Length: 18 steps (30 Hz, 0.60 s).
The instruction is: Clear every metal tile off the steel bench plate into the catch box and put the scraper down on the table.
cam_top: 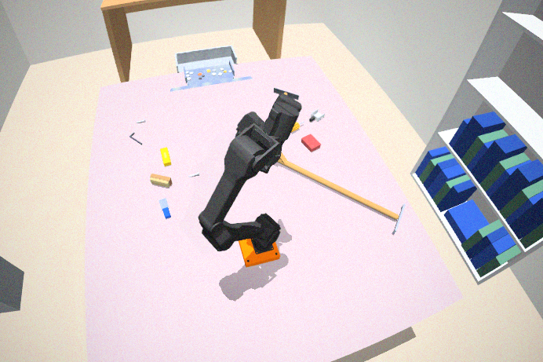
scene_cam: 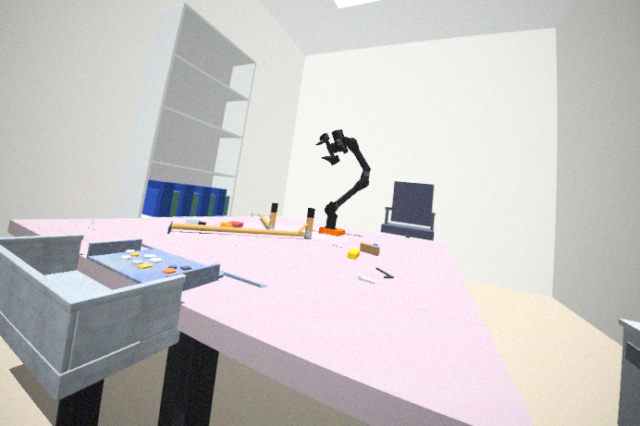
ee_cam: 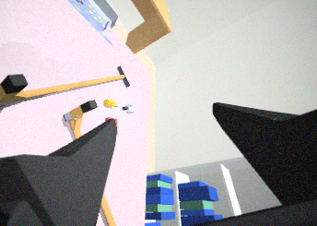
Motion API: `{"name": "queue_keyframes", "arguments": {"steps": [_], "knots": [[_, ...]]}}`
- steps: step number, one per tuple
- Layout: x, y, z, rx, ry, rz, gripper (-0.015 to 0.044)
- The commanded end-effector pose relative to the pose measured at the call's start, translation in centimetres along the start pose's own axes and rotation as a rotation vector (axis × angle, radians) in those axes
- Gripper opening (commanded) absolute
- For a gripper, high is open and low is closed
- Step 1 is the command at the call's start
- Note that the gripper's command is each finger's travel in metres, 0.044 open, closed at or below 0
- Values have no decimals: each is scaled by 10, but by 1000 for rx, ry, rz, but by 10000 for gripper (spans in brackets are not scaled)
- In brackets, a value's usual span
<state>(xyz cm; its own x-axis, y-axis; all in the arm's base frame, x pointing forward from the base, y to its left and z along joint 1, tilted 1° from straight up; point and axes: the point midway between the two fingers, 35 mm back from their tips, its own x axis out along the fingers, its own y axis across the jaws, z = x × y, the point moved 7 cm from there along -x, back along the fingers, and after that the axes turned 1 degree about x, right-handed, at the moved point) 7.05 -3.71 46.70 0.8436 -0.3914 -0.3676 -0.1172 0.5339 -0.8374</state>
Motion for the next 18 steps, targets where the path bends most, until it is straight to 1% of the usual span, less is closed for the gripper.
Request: {"name": "queue_keyframes", "arguments": {"steps": [1, 2, 18], "knots": [[0, 0, 0, 0, 0, -1, 426], [-1, -1, 0, -1, 1, -3, 440], [-12, -29, 12, -22, 8, -62, 440]]}}
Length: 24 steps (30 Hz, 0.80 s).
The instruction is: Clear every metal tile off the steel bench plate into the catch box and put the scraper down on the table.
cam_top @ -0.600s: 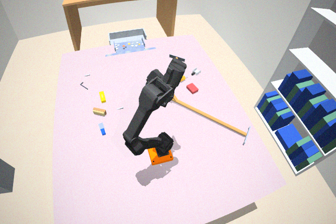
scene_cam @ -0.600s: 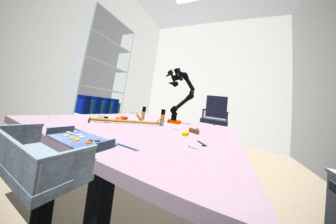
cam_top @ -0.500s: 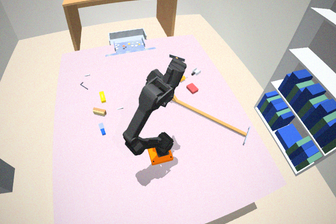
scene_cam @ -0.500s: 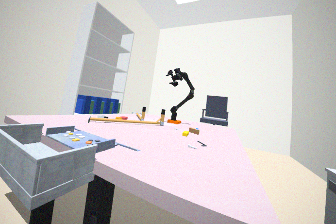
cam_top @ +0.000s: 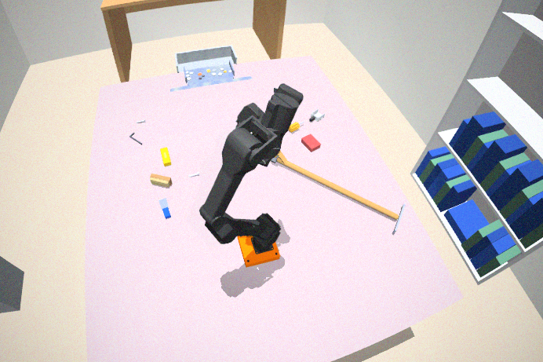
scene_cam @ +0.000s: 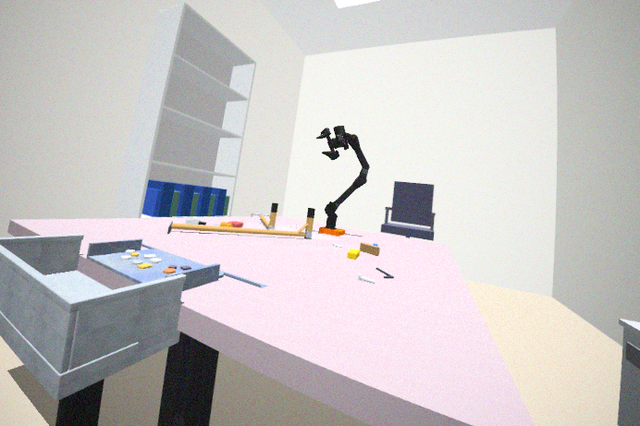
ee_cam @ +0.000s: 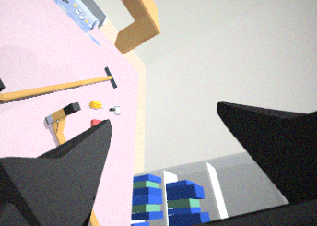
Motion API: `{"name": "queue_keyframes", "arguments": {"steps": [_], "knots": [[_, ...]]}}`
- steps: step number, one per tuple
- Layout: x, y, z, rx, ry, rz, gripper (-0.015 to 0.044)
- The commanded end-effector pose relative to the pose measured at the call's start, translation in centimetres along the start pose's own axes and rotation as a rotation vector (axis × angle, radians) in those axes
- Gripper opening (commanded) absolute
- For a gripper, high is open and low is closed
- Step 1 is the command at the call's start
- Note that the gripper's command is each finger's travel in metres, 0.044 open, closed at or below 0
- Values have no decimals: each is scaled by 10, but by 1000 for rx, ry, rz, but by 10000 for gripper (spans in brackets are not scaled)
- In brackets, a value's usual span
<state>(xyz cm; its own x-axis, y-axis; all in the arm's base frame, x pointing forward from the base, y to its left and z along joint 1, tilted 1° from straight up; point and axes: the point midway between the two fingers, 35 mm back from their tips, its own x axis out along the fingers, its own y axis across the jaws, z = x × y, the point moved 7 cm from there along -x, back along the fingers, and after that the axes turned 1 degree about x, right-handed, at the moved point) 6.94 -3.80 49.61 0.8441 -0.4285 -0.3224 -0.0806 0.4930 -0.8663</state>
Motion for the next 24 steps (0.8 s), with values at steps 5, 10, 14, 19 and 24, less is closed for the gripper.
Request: {"name": "queue_keyframes", "arguments": {"steps": [5, 10, 14, 19, 24], "knots": [[-3, -13, 4, -7, 1, -22, 440], [-6, -21, 7, -14, 3, -40, 440], [-8, -26, 9, -18, 2, -51, 440], [-11, -32, 13, -17, -7, -58, 440], [-14, -37, 16, -14, -17, -65, 440]]}}
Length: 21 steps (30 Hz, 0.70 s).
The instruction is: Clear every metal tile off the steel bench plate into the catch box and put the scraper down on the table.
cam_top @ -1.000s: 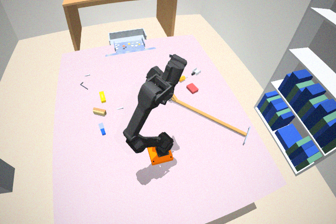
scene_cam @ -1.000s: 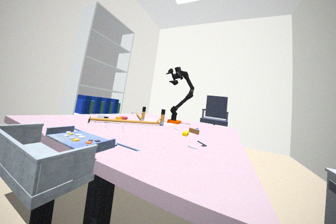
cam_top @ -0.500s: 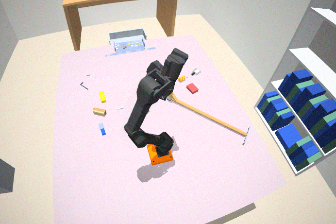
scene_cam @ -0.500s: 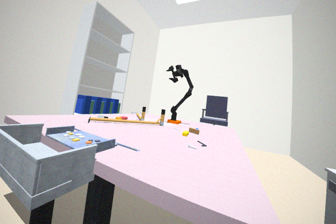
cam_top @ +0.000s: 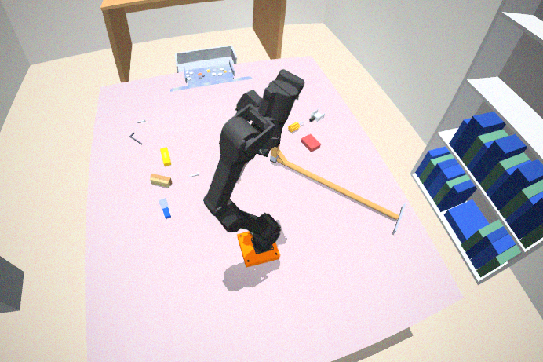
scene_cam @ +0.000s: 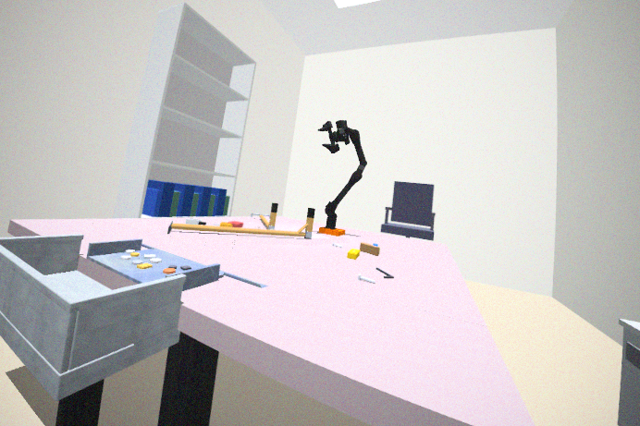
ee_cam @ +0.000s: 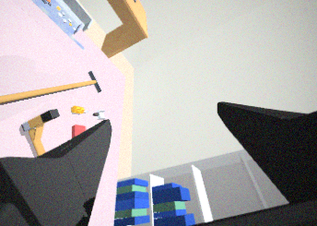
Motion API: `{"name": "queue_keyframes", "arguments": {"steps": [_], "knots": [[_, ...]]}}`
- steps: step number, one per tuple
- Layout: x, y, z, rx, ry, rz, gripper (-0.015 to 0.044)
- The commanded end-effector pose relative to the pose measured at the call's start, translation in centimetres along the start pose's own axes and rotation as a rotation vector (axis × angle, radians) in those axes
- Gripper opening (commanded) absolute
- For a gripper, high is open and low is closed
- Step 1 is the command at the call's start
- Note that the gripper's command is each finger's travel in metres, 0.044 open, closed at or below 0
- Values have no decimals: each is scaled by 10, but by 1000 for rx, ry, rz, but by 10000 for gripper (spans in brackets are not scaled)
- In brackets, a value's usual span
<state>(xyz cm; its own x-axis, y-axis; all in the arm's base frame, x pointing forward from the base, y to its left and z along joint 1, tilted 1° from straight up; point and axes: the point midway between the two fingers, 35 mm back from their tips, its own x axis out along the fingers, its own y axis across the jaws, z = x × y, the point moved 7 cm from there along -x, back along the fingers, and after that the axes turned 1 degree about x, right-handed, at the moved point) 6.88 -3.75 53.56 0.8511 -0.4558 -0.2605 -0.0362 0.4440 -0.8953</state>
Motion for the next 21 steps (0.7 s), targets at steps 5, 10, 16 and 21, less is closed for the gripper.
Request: {"name": "queue_keyframes", "arguments": {"steps": [5, 10, 16, 21], "knots": [[-2, -7, 4, 13, -21, -4, 440], [-4, -12, 7, 15, -30, -10, 440], [-2, -12, 6, 50, -31, -7, 440], [3, -10, 1, 119, -28, 2, 440]]}}
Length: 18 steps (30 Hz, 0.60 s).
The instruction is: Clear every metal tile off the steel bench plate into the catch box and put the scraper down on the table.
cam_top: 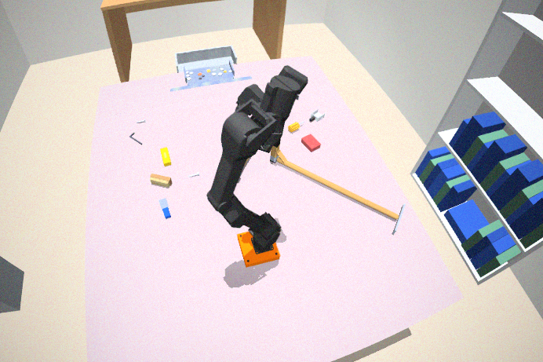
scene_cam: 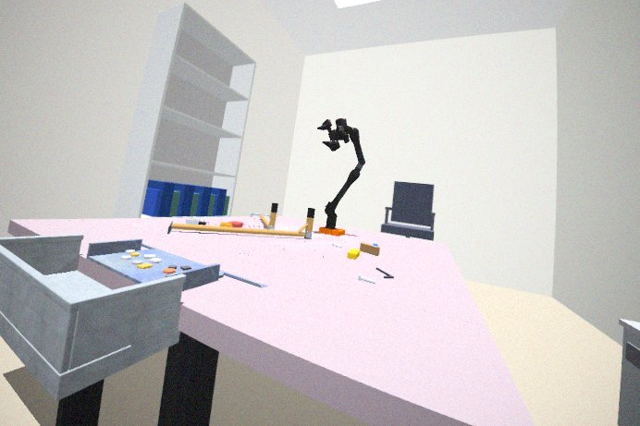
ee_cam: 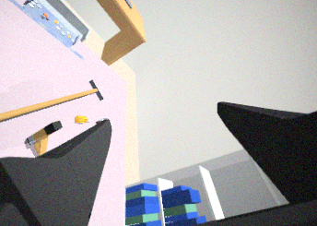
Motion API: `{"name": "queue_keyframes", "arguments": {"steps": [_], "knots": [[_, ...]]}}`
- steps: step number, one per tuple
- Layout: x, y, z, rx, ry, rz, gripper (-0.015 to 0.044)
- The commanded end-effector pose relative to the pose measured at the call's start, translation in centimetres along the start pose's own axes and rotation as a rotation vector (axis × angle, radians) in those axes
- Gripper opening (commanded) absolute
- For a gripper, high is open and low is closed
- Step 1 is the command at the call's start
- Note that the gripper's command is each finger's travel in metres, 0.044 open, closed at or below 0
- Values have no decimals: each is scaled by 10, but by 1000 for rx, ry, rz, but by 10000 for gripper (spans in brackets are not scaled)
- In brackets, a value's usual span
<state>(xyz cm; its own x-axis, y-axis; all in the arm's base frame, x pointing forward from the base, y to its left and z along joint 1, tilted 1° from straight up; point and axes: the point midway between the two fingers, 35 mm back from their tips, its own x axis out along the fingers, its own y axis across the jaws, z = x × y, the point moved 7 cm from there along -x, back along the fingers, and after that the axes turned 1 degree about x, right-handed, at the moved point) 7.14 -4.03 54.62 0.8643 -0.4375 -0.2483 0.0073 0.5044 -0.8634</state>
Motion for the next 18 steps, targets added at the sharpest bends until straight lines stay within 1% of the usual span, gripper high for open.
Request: {"name": "queue_keyframes", "arguments": {"steps": [1, 18], "knots": [[3, 1, -3, 52, -2, 5, 440], [23, 9, -18, 286, 10, 21, 440]]}}
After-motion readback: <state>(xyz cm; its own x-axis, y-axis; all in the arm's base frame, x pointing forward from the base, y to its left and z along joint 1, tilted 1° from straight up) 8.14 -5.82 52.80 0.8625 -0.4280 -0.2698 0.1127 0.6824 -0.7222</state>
